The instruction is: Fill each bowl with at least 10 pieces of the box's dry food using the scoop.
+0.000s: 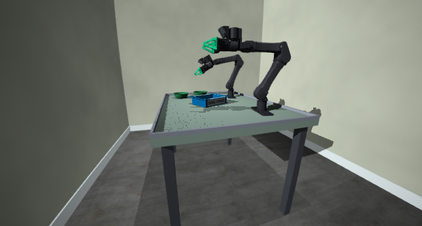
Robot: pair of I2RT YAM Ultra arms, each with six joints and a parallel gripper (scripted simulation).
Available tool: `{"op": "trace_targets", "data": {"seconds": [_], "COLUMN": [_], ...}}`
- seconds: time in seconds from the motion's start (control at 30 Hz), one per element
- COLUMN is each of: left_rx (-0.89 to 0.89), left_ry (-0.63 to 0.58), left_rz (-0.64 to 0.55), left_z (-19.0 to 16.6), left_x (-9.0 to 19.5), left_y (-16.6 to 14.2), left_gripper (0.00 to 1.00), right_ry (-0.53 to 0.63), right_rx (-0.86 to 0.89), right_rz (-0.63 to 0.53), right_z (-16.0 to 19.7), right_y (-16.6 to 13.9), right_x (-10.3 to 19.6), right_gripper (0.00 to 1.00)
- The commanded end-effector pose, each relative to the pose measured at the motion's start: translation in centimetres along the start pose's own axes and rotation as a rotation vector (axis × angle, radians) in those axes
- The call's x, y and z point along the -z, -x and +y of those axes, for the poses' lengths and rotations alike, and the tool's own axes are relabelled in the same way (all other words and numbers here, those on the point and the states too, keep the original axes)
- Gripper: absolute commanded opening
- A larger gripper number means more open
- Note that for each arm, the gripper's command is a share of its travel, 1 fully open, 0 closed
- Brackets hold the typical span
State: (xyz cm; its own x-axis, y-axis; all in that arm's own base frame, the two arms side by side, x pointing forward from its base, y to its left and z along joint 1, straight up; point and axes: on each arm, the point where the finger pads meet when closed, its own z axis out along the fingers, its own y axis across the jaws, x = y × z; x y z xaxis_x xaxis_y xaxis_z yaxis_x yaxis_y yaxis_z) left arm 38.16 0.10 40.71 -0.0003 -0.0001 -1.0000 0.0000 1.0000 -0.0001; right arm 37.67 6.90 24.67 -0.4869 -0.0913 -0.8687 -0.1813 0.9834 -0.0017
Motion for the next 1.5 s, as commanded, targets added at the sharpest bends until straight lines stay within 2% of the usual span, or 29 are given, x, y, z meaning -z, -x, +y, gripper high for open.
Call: {"op": "trace_targets", "data": {"seconds": [0.0,0.1,0.2,0.27,0.3,0.4,0.57,0.6,0.63,0.67,0.83,1.47], "left_rx": [0.0,0.0,0.0,0.0,0.0,0.0,0.0,0.0,0.0,0.0,0.0,0.0], "left_ry": [0.0,0.0,0.0,0.0,0.0,0.0,0.0,0.0,0.0,0.0,0.0,0.0], "left_rz": [-0.037,-0.038,-0.038,-0.038,-0.038,-0.039,-0.039,-0.039,-0.039,-0.039,-0.039,-0.039], "left_z": [0.0,0.0,0.0,0.0,0.0,0.0,0.0,0.0,0.0,0.0,0.0,0.0], "left_x": [0.5,0.5,0.5,0.5,0.5,0.5,0.5,0.5,0.5,0.5,0.5,0.5], "left_y": [1.5,1.5,1.5,1.5,1.5,1.5,1.5,1.5,1.5,1.5,1.5,1.5], "left_gripper": [1.0,1.0,1.0,1.0,1.0,1.0,1.0,1.0,1.0,1.0,1.0,1.0], "right_ry": [-0.039,-0.077,-0.078,-0.104,-0.132,-0.157,-0.171,-0.166,-0.172,-0.181,-0.183,-0.183], "right_rx": [-0.028,-0.039,-0.04,-0.045,-0.047,-0.047,-0.055,-0.053,-0.049,-0.049,-0.052,-0.05], "right_rz": [-0.243,-0.358,-0.365,-0.426,-0.51,-0.597,-0.552,-0.55,-0.608,-0.625,-0.604,-0.615], "right_z": [-1.8,-3.3,-3.5,-4.6,-5.2,-6.3,-7.0,-6.8,-6.7,-6.9,-7.0,-7.0], "right_y": [7.6,10.7,11.0,12.5,14.3,16.5,15.4,15.3,16.4,16.8,16.4,16.9], "right_x": [1.7,4.0,3.7,4.9,7.8,9.8,8.6,8.9,10.9,11.5,10.6,11.0], "right_gripper": [0.32,0.32,0.32,0.32,0.32,0.32,0.32,0.32,0.32,0.32,0.32,0.32]}}
